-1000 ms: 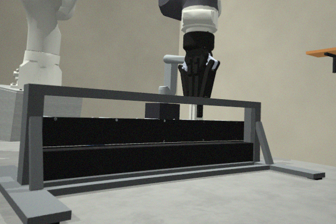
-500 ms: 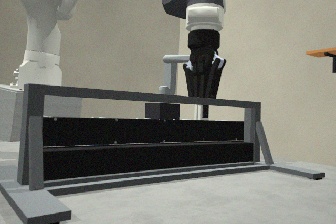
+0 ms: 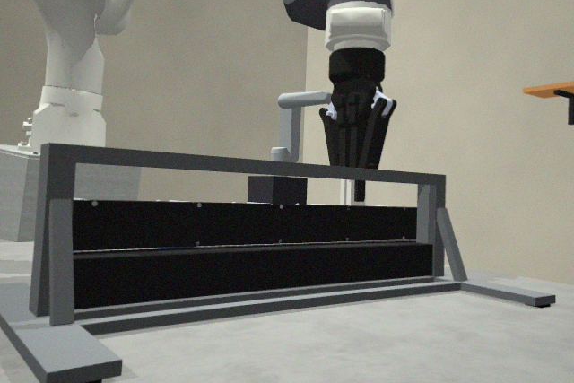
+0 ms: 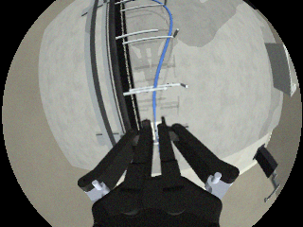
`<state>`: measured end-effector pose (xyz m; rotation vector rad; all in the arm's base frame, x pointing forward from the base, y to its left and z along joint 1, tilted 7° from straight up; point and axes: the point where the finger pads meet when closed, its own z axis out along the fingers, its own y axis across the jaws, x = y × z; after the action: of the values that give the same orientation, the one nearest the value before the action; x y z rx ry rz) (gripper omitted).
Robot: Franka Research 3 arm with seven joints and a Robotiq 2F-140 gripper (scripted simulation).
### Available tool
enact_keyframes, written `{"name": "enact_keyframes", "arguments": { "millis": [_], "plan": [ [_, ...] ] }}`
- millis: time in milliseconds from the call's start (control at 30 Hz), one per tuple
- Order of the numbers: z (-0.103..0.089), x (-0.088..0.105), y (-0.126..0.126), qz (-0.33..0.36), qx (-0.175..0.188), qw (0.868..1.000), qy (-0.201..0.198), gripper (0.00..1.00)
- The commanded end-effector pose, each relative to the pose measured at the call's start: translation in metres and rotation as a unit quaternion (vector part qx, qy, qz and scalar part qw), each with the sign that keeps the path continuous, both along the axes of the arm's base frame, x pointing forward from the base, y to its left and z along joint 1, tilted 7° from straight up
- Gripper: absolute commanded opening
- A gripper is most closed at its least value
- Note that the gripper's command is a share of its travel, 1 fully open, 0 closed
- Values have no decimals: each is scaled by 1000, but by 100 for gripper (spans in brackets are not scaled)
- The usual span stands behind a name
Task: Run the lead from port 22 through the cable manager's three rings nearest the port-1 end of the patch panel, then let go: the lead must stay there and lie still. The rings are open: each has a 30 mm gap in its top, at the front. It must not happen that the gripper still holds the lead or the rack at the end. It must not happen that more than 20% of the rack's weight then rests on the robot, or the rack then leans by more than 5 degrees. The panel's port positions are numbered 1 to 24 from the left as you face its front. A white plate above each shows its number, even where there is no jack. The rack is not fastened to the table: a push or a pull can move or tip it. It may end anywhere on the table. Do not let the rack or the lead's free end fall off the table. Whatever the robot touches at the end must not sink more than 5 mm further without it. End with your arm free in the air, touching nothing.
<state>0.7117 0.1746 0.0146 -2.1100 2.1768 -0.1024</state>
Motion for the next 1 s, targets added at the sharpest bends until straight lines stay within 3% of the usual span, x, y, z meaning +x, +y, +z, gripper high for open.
{"name": "enact_keyframes", "arguments": {
  "millis": [0,800,833,967],
  "plan": [
    [-1,0,0,-2,0,1000,4,0],
    [-1,1,0,-2,0,1000,4,0],
    [-1,1,0,-2,0,1000,4,20],
    [-1,1,0,-2,0,1000,4,20]
  ]
}}
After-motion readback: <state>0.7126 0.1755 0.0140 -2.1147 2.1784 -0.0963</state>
